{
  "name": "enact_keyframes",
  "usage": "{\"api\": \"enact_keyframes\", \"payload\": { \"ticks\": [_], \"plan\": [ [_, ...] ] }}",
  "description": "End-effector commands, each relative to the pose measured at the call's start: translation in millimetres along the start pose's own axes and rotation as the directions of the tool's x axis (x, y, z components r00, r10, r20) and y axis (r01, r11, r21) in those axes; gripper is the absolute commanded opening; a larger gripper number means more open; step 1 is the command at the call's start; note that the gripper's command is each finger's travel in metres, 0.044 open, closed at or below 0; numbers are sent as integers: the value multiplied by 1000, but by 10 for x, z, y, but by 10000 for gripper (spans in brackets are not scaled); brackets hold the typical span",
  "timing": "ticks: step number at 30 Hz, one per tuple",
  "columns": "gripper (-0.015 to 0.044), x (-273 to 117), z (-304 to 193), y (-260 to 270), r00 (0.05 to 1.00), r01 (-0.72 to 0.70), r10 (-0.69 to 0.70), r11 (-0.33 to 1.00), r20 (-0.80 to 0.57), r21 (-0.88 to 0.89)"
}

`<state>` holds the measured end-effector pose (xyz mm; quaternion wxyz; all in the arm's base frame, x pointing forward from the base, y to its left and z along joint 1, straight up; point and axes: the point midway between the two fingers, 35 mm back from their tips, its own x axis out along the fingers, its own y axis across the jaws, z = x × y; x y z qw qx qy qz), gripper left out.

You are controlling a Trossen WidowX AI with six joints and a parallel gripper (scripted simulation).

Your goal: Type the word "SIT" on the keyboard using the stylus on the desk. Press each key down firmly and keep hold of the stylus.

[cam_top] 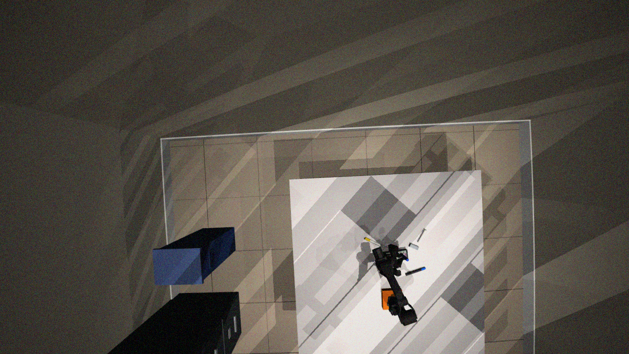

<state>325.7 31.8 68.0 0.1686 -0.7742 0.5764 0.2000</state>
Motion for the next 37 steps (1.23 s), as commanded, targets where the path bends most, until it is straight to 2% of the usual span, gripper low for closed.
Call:
{"api": "enact_keyframes", "payload": {
  "ticks": [1,15,23,37],
  "plan": [
    [81,14,20,12,1000,-2,2,1000,-2,-5],
    [81,10,13,12,1000,-2,2,1000,-2,-5],
    [81,-167,-295,10,1000,-1,1,1000,-2,-5],
    [81,-157,-279,19,1000,-1,1,1000,-1,-3]
  ]
}}
